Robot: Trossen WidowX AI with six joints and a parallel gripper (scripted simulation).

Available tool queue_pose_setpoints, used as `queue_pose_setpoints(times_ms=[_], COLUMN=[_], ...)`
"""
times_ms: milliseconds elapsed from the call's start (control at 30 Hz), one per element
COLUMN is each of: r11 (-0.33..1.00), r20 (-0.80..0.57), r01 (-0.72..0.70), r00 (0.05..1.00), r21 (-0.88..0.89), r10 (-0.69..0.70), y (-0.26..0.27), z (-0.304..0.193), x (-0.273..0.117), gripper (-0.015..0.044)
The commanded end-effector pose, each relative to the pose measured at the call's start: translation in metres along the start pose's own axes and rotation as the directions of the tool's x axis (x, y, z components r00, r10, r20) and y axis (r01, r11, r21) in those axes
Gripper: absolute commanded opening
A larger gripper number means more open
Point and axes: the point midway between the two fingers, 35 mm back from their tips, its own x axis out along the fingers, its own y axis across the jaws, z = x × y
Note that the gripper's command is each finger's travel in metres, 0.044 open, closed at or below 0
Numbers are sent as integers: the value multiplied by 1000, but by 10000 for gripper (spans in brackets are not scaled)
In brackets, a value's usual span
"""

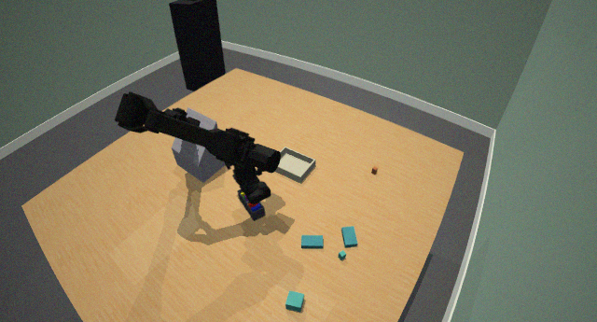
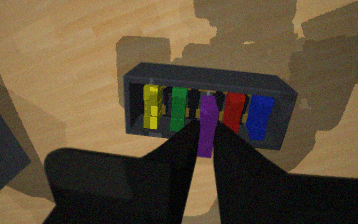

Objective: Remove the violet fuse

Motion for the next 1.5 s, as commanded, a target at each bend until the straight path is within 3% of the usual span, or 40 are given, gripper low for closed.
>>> queue_pose_setpoints(times_ms=[0,1467], r11=[1000,1000], r20=[1,7], r01=[1,1], r00=[1000,1000], r21=[4,2], r10=[-1,-1], y=[0,1], z=[0,14], x=[-2,-38], gripper=[0,0])
